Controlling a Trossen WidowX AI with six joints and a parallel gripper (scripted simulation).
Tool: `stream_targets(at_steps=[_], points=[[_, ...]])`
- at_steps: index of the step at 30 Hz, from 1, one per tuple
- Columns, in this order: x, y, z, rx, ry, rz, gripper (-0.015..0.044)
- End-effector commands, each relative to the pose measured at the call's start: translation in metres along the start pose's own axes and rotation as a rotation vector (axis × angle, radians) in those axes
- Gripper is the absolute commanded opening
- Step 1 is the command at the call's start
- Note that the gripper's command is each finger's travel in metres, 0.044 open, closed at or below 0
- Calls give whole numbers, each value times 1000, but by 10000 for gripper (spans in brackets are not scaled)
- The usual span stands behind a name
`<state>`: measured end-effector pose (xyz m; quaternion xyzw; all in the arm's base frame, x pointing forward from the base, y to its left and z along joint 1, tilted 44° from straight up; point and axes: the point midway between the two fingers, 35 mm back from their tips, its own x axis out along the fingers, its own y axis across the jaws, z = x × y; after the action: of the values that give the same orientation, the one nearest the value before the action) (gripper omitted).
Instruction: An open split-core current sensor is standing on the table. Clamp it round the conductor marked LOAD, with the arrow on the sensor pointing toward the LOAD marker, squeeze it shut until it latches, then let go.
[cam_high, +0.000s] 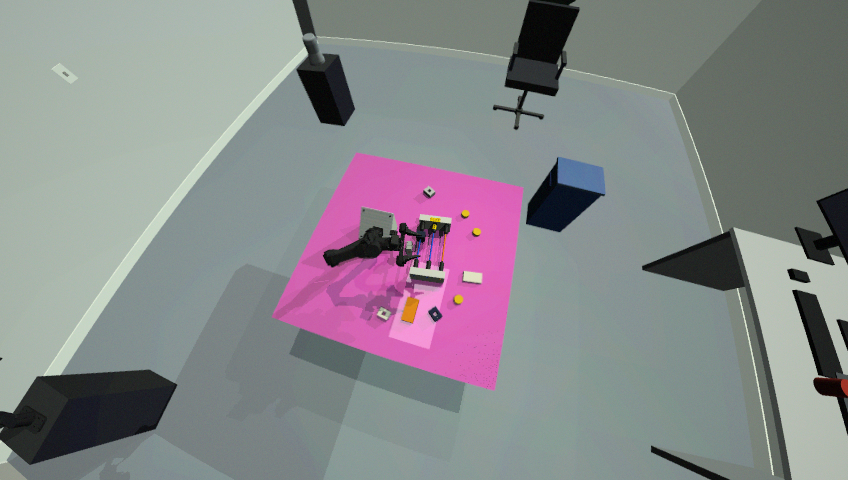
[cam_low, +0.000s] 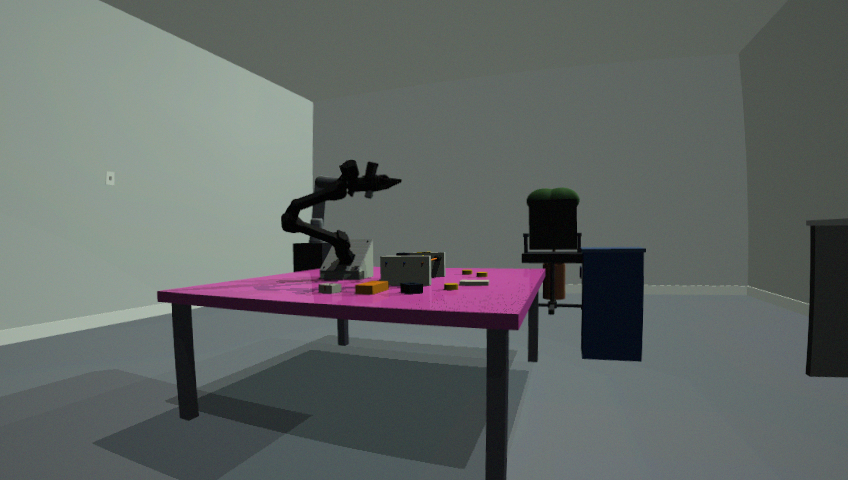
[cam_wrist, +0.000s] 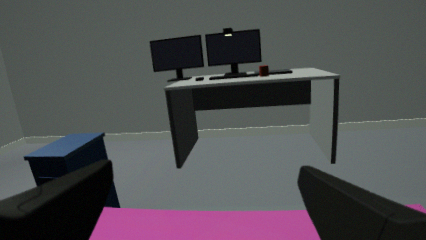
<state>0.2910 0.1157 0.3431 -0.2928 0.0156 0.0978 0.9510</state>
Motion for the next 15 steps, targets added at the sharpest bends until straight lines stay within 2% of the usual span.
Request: stream_targets(at_steps=[1, 8, 15], points=[[9, -31, -30, 229, -11, -77, 440], [7, -83, -78, 562, -72, -203, 440], [6, -87, -82, 590, -80, -214, 440]])
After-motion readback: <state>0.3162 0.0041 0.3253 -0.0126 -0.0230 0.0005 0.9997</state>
